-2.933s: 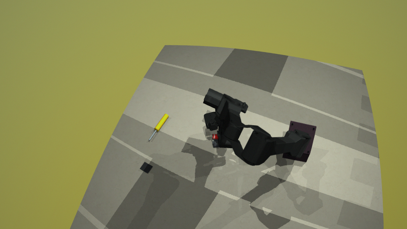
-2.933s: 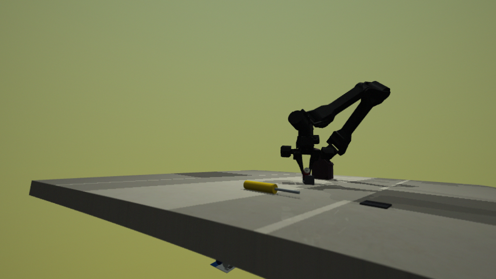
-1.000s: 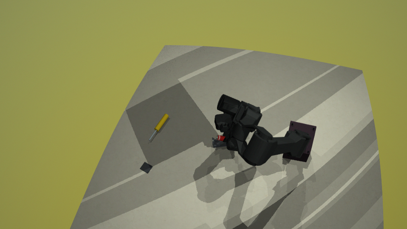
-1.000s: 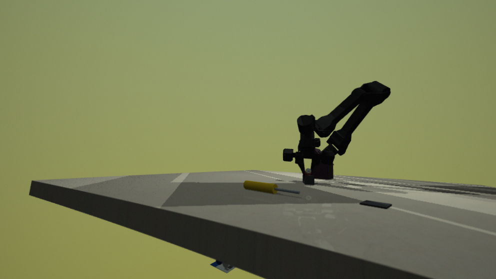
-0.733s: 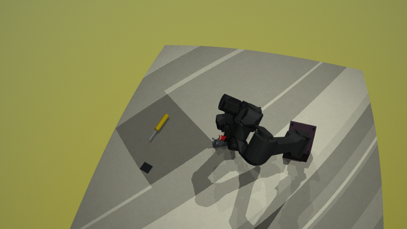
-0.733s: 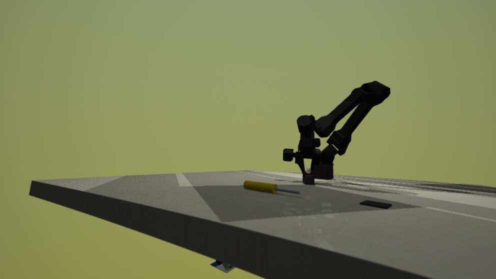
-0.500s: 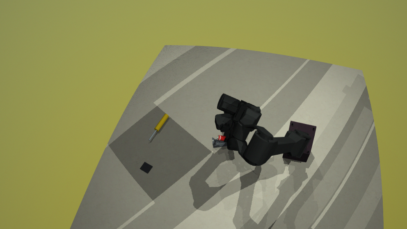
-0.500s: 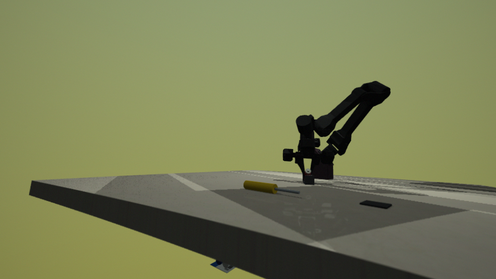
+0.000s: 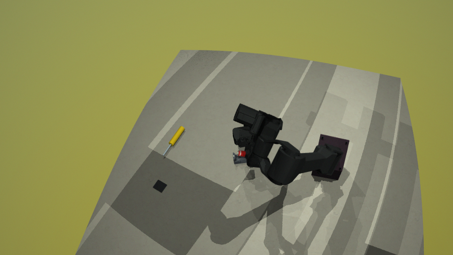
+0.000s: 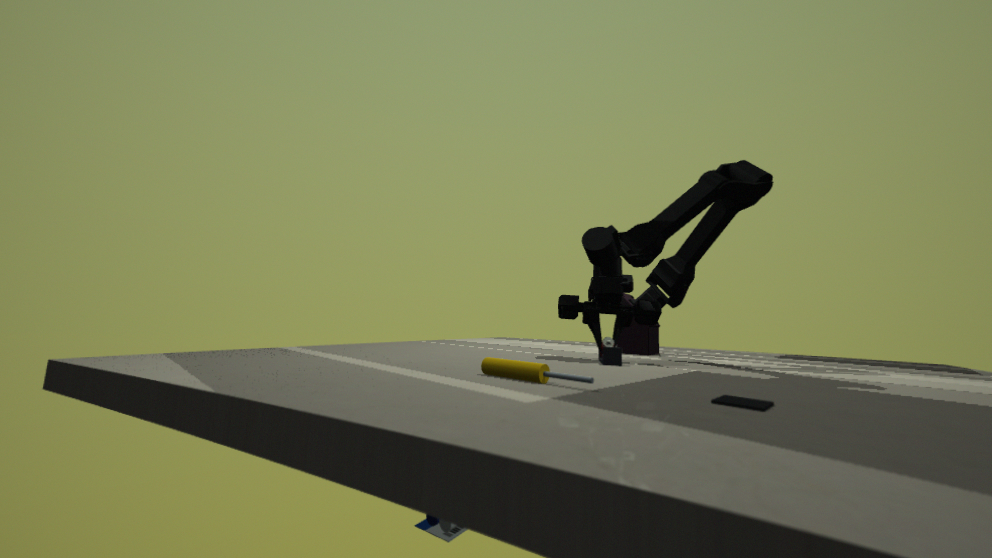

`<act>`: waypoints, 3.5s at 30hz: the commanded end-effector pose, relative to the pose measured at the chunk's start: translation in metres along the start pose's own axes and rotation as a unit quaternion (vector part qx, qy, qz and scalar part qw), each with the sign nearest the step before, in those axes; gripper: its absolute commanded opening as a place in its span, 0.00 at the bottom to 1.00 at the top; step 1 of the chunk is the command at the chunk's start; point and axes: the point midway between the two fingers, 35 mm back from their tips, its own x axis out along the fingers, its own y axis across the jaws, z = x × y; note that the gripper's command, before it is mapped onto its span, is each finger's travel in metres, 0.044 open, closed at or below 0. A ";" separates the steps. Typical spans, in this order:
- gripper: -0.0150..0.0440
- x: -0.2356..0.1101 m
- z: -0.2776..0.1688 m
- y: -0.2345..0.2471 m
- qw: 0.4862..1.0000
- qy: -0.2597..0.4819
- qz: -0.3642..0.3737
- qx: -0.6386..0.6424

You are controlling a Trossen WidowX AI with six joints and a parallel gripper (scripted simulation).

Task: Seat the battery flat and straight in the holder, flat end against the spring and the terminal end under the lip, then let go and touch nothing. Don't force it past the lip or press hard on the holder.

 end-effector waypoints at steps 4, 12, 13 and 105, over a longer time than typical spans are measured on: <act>0.36 0.003 -0.002 -0.006 1.000 0.025 -0.014 -0.003; 0.36 0.006 -0.001 -0.007 0.999 0.048 -0.015 -0.004; 0.36 0.006 -0.001 -0.007 0.999 0.051 -0.015 -0.004; 0.36 0.017 0.018 0.008 0.975 0.217 -0.034 -0.023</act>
